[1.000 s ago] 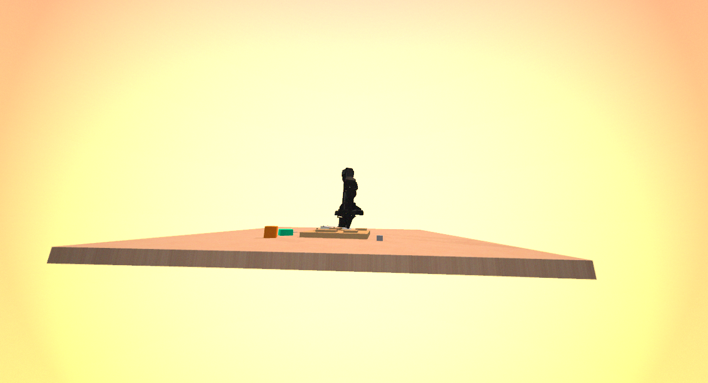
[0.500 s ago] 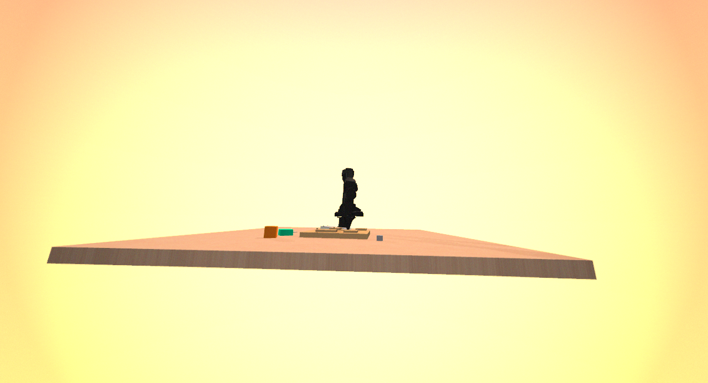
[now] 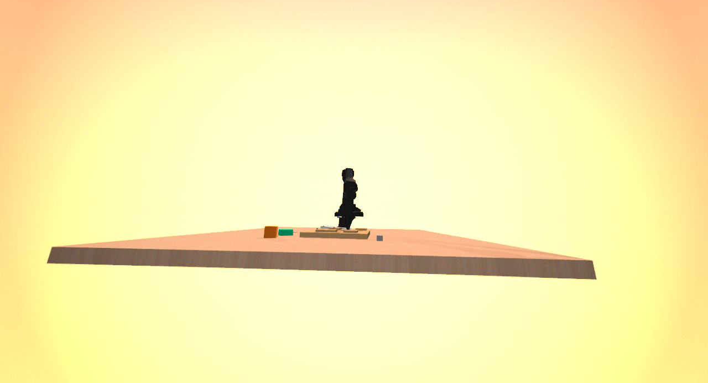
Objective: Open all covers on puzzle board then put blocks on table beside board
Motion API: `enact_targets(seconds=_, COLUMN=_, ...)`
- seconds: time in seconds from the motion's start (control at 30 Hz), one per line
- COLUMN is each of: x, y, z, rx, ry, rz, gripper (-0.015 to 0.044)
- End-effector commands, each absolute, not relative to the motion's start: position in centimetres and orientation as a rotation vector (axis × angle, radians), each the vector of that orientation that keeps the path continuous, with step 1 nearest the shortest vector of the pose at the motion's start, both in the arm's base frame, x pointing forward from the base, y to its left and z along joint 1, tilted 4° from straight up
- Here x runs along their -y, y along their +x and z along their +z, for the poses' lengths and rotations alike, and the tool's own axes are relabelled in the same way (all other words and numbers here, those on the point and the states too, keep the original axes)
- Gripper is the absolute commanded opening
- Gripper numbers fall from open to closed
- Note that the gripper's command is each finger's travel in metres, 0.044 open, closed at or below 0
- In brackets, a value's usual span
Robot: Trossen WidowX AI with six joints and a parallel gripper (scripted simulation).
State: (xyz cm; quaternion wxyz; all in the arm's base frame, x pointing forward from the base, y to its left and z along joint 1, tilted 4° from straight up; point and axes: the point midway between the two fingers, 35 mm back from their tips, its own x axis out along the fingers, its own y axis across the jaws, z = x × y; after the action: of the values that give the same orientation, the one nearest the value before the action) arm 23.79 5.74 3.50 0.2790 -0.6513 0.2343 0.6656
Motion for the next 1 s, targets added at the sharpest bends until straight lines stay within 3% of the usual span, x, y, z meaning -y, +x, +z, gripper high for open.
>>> enact_targets(seconds=0.0, x=-5.82, y=23.74, z=3.41, rx=-0.629, ry=-1.741, rz=1.785, gripper=0.0)
enact_targets(seconds=0.97, x=-6.16, y=24.52, z=3.04, rx=-0.641, ry=-1.73, rz=1.775, gripper=0.0)
